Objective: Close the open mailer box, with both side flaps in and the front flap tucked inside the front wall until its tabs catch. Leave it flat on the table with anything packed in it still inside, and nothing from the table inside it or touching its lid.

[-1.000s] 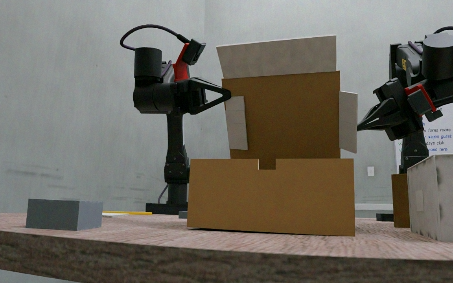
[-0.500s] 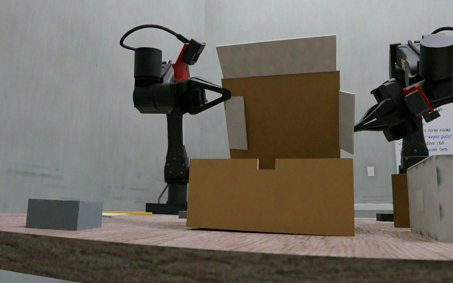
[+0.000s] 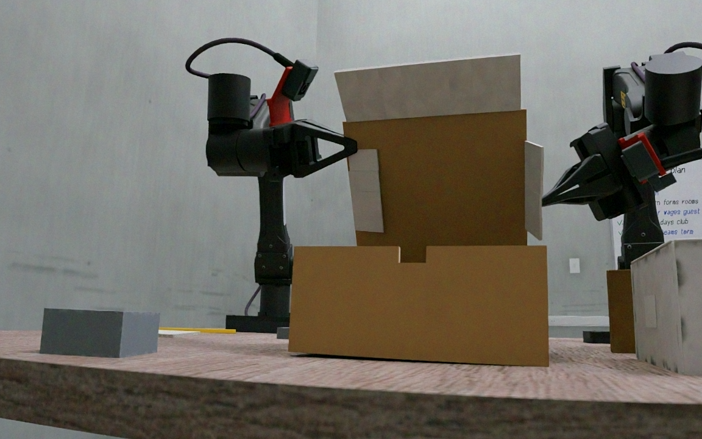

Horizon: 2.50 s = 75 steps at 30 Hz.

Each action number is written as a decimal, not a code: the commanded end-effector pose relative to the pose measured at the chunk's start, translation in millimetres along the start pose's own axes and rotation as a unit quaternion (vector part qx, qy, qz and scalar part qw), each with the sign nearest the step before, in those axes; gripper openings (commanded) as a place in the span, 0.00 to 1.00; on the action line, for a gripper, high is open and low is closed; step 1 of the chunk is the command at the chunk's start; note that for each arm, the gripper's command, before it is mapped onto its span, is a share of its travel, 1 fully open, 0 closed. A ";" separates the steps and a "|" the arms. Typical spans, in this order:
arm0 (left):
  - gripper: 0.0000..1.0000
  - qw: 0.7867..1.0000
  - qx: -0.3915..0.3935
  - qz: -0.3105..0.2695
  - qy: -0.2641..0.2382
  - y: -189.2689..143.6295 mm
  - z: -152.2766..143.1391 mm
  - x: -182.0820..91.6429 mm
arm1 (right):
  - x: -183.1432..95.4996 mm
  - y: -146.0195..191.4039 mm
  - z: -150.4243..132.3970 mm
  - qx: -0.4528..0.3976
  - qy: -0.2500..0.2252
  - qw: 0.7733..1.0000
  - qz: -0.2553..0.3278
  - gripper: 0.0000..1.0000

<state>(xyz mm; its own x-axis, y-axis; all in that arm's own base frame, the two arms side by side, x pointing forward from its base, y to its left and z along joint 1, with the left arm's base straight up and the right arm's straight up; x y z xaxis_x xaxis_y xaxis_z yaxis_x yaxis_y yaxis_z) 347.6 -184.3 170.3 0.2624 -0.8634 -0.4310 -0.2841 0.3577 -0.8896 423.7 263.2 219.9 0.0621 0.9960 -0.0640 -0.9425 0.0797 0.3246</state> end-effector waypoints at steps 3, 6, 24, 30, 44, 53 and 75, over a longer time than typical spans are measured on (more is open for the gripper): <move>0.01 0.999 0.028 -0.018 0.015 -22.6 -3.2 11.2 | 7.0 0.3 9.7 -0.029 -0.004 1.000 0.000 0.01; 0.01 0.999 0.033 -0.019 0.016 -23.5 -4.4 10.2 | 7.0 0.3 9.7 -0.029 -0.004 1.000 0.000 0.01; 0.01 0.999 0.039 -0.020 0.017 -27.9 -14.0 10.8 | 8.2 1.0 9.5 -0.030 -0.004 1.000 0.001 0.01; 0.01 1.000 0.025 -0.014 0.013 -15.0 -16.2 -2.5 | 8.1 0.8 6.6 -0.024 -0.002 1.000 0.001 0.01; 0.01 1.000 0.022 -0.013 0.009 -9.7 -18.2 -23.5 | 8.1 0.8 6.6 -0.024 -0.002 1.000 0.001 0.01; 0.01 1.000 0.020 -0.013 0.007 -5.4 -20.4 -37.1 | 8.1 0.8 6.6 -0.024 -0.002 1.000 0.001 0.01; 0.01 1.000 0.025 -0.014 0.008 -6.2 -23.9 -56.4 | 8.1 0.8 6.6 -0.024 -0.002 1.000 0.001 0.01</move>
<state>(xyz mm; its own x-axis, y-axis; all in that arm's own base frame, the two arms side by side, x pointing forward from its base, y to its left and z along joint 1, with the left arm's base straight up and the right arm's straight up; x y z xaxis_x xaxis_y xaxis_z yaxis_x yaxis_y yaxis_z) 319.6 -142.4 191.3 0.2704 -0.8623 -0.4282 -0.2760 0.3567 -0.8925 423.4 263.6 220.7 0.0599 0.9962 -0.0626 -0.9437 0.0770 0.3219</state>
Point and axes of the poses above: on each arm, the point where the finger pads meet when closed, its own x axis out along the fingers, its own y axis across the jaws, z = x × y, the point moved 3 cm from there along -x, back along the fingers, and after that the axes turned 9 degrees about -x, right-handed, at the moved point
